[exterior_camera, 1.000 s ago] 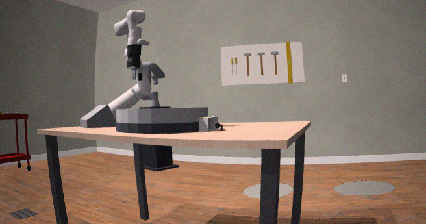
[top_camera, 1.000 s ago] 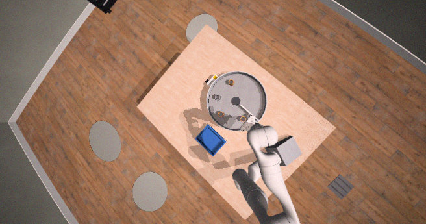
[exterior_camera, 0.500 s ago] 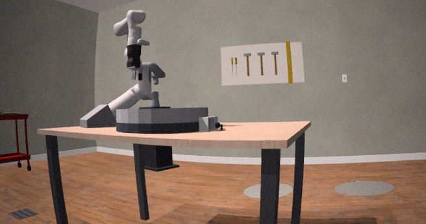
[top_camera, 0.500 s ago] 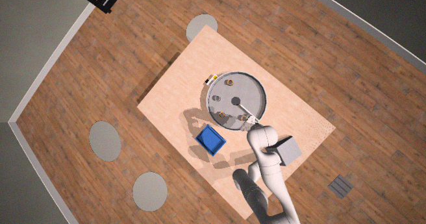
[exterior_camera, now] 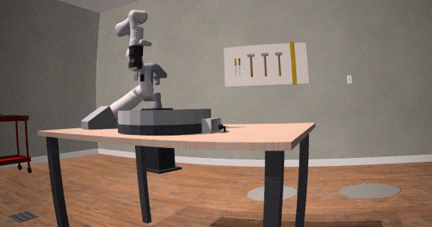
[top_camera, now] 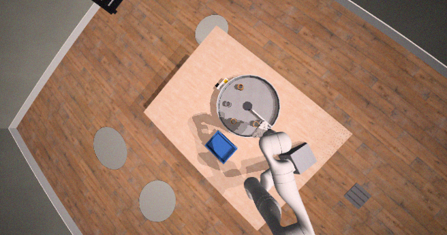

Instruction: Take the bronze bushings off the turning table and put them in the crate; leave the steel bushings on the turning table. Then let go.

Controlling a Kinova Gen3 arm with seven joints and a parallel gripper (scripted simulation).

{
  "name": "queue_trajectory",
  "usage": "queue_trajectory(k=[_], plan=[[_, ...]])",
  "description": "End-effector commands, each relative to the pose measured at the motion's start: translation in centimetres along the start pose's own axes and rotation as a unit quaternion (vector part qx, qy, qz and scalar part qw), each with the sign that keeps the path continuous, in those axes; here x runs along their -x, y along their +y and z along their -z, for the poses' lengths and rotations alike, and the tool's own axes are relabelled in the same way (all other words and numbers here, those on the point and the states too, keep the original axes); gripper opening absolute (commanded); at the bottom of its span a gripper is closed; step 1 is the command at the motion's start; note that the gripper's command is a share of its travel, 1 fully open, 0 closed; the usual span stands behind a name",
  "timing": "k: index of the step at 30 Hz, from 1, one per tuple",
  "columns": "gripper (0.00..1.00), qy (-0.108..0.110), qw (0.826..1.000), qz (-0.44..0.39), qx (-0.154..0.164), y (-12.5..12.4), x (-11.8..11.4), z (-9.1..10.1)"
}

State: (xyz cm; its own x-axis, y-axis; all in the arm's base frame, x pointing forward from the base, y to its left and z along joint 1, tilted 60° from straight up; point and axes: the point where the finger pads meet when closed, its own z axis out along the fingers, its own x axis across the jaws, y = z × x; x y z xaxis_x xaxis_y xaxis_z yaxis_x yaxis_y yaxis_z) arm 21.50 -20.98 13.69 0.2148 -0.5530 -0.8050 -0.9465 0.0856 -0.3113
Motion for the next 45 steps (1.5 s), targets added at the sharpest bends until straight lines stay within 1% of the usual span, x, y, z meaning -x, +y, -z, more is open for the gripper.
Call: queue_trajectory(k=[1,45], plan=[[1.00,0.001,1.000,0.000,0.000,-0.01,-0.02,0.05],[1.00,0.001,1.000,0.000,0.000,-0.01,-0.02,0.05]])
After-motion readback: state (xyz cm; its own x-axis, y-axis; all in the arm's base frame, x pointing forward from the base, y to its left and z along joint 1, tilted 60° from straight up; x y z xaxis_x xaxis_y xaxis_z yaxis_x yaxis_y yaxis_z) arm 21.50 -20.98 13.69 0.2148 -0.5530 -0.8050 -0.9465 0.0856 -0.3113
